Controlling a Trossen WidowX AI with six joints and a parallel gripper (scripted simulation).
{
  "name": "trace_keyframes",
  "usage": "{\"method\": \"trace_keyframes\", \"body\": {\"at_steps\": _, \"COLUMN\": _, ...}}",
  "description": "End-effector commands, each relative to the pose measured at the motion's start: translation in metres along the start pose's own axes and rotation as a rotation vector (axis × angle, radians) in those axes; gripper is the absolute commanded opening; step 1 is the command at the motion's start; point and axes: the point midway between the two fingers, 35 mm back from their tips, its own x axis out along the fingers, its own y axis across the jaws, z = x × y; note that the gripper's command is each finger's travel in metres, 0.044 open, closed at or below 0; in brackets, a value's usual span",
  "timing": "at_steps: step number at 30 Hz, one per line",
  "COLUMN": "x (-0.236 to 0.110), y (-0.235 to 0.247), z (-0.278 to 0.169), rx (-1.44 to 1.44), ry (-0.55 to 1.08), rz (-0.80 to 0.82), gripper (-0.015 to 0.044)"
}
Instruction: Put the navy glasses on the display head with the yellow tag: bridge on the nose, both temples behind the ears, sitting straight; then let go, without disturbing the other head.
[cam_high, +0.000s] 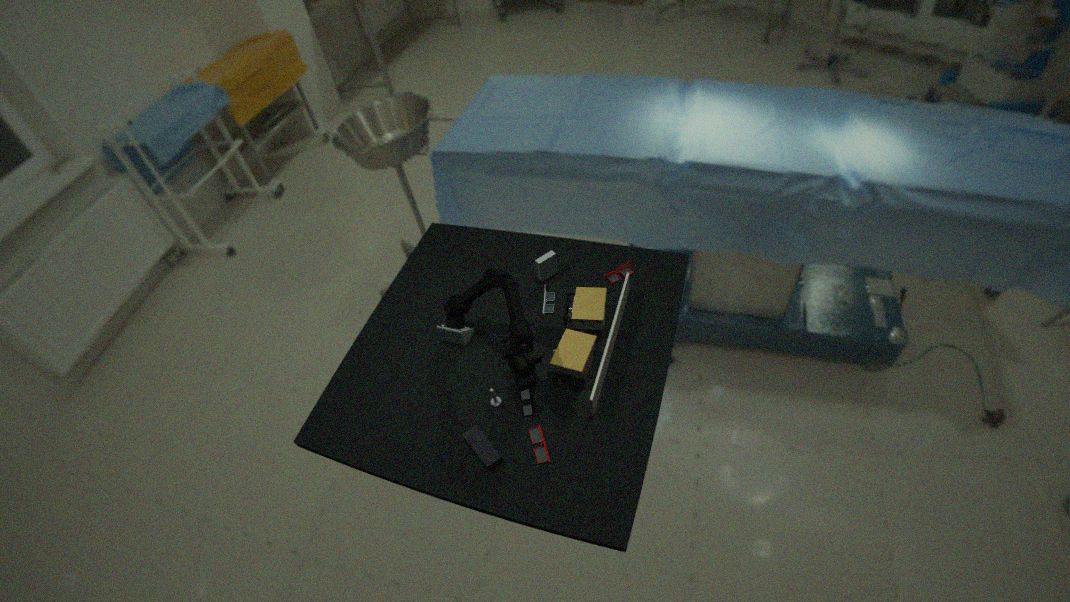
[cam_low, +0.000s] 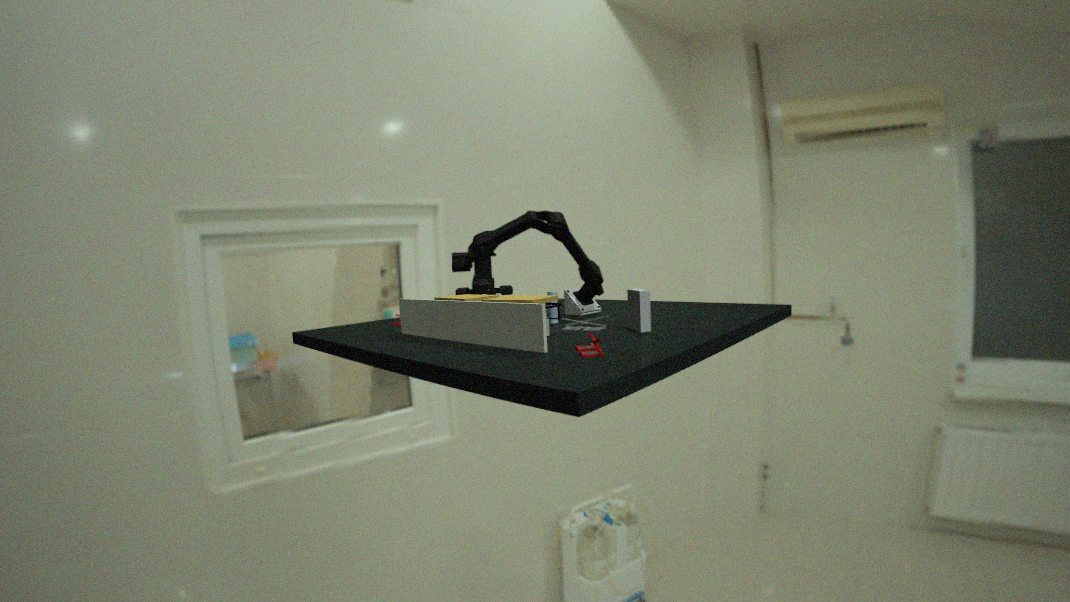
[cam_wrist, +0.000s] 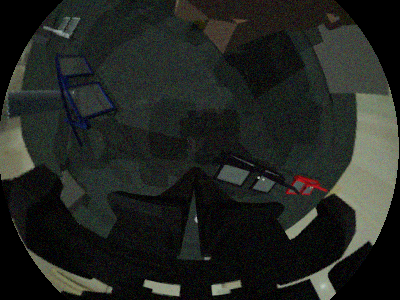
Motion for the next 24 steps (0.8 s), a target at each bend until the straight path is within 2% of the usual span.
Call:
{"method": "trace_keyframes", "body": {"at_steps": 1, "x": -0.0003, "y": -0.002, "z": 0.0007, "rx": 0.005, "ry": -0.004, "rz": 0.0, "gripper": 0.0}}
{"method": "trace_keyframes", "body": {"at_steps": 24, "x": -0.0007, "y": -0.0114, "z": 0.0011, "rx": 0.005, "ry": -0.004, "rz": -0.001, "gripper": 0.0}}
